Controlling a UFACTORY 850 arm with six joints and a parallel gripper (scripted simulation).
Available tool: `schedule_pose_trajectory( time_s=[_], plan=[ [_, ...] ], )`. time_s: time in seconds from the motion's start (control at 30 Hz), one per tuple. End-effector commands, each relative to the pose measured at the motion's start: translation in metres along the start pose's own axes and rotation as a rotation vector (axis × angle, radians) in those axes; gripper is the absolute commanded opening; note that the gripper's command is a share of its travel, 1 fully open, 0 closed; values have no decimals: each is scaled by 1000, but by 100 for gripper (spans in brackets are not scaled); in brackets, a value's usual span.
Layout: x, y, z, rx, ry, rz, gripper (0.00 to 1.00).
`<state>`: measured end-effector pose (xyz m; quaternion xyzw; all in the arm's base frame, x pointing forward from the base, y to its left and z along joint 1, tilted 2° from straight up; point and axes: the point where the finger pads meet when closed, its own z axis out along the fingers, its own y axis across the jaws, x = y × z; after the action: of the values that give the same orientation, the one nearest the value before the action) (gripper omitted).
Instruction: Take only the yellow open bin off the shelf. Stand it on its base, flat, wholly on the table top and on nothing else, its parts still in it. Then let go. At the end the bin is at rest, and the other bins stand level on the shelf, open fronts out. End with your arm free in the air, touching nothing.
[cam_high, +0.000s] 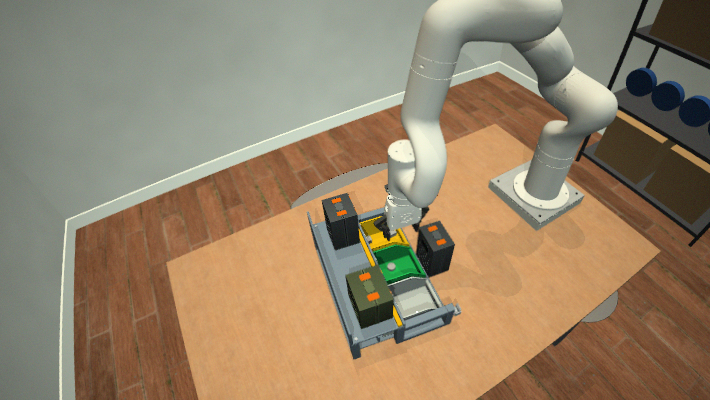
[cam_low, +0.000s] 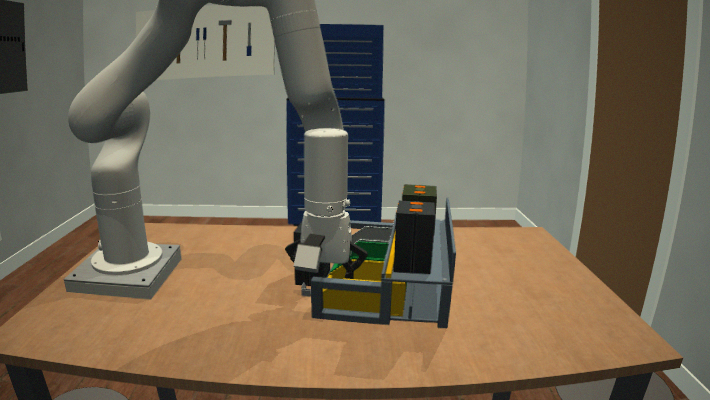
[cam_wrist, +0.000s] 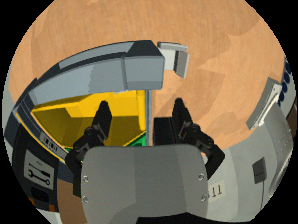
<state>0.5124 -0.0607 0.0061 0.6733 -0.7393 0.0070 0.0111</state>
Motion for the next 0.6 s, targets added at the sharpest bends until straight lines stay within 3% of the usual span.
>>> schedule_pose_trajectory(
  time_s=[0.0,0.17,0.2,0.57],
  plan=[
    [0,-1,-1,2,0,0,100],
    [0,-1,-1,2,0,0,100],
    [0,-1,-1,2,0,0,0],
    [0,-1,-1,2,0,0,0]
  ],
)
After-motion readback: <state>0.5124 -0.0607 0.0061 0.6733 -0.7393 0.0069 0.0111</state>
